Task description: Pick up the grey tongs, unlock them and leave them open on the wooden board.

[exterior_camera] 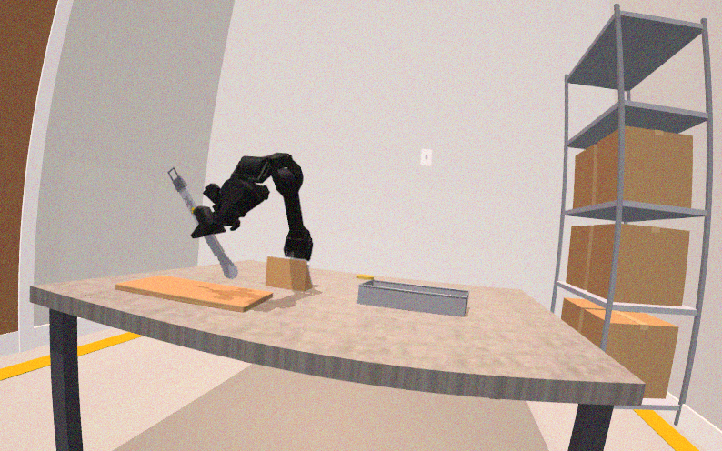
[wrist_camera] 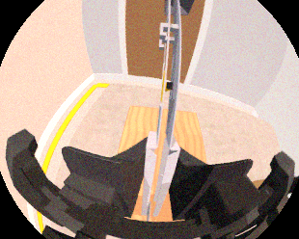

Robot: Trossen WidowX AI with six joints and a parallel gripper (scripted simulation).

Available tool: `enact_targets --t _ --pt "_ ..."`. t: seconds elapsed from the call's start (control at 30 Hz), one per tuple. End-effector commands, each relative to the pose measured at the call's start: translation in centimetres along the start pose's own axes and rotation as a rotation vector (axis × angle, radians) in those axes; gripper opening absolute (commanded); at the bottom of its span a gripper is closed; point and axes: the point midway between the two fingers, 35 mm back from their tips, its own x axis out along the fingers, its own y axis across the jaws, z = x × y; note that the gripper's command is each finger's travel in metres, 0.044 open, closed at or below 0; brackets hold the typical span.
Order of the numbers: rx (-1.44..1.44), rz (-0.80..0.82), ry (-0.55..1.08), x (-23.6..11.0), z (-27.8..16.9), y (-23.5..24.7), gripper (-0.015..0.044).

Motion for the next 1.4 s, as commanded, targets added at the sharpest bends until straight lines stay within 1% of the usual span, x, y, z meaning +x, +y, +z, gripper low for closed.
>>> enact_targets --t 0.0,0.3,0.63,0.7,1.03,1.37 --pt "0.005 0.002 0.127 1.2 -0.5 0.0 -0.015" --pt "0.015 0.022 0.457 3.5 -2.4 0.0 -0.015" --pt "0.047 0.094 0.806 4.8 -3.8 0.3 -0.015" --pt "0.05 0.101 0.828 4.8 -3.9 0.4 -0.015" --pt "0.051 0.101 0.828 4.9 -4.0 0.4 -0.015" --pt "0.053 0.106 0.827 5.9 -5.2 0.5 -0.015"
